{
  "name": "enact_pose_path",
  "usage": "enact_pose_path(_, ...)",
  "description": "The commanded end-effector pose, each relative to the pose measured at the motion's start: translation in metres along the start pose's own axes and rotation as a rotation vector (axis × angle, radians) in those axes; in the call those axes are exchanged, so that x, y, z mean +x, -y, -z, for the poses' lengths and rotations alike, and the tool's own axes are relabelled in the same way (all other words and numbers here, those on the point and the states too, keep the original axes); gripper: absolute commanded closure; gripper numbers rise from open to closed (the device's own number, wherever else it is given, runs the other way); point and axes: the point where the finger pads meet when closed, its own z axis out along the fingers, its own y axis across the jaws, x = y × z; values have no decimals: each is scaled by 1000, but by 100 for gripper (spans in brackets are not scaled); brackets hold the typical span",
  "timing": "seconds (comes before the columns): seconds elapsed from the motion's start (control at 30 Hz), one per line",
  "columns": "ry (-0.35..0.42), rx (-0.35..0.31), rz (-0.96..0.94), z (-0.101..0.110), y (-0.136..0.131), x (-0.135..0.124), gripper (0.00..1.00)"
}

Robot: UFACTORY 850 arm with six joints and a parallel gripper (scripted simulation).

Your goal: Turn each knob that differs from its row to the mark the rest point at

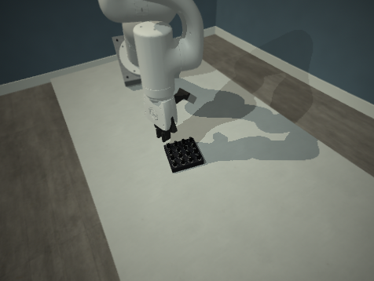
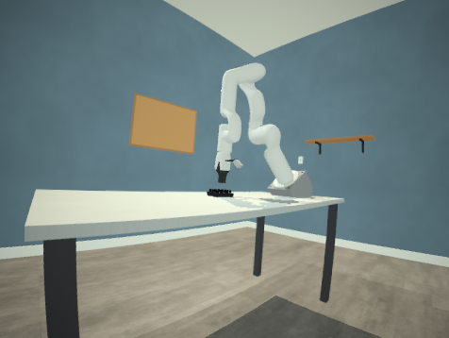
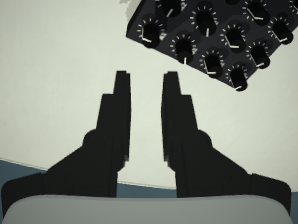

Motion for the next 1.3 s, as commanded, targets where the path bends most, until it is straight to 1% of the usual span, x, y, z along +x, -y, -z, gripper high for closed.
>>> enact_pose_path(0.0, 0, 1, -156, 1, 0, -1, 81)
enact_pose_path(0.03, 0, 2, -189, 2, 0, -1, 81)
enact_pose_path(0.1, 0, 2, -189, 2, 0, -1, 81)
enact_pose_path(0.13, 1, 3, -280, 2, 0, -1, 81)
enact_pose_path(0.2, 1, 4, -324, 3, 1, -1, 81)
enact_pose_path(0.6, 0, 9, -720, 5, 2, 0, 81)
enact_pose_path(0.67, 0, 9, -720, 5, 2, 0, 81)
enact_pose_path(0.7, -1, 11, -811, 6, 2, 1, 81)
enact_pose_path(0.77, -2, 11, -854, 6, 2, 1, 81)
enact_pose_path(1.17, -9, 17, -1250, 9, 1, 3, 81)
enact_pose_path(1.23, -9, 17, -1250, 9, 1, 3, 81)
enact_pose_path(1.27, -12, 19, -1341, 10, 1, 4, 81)
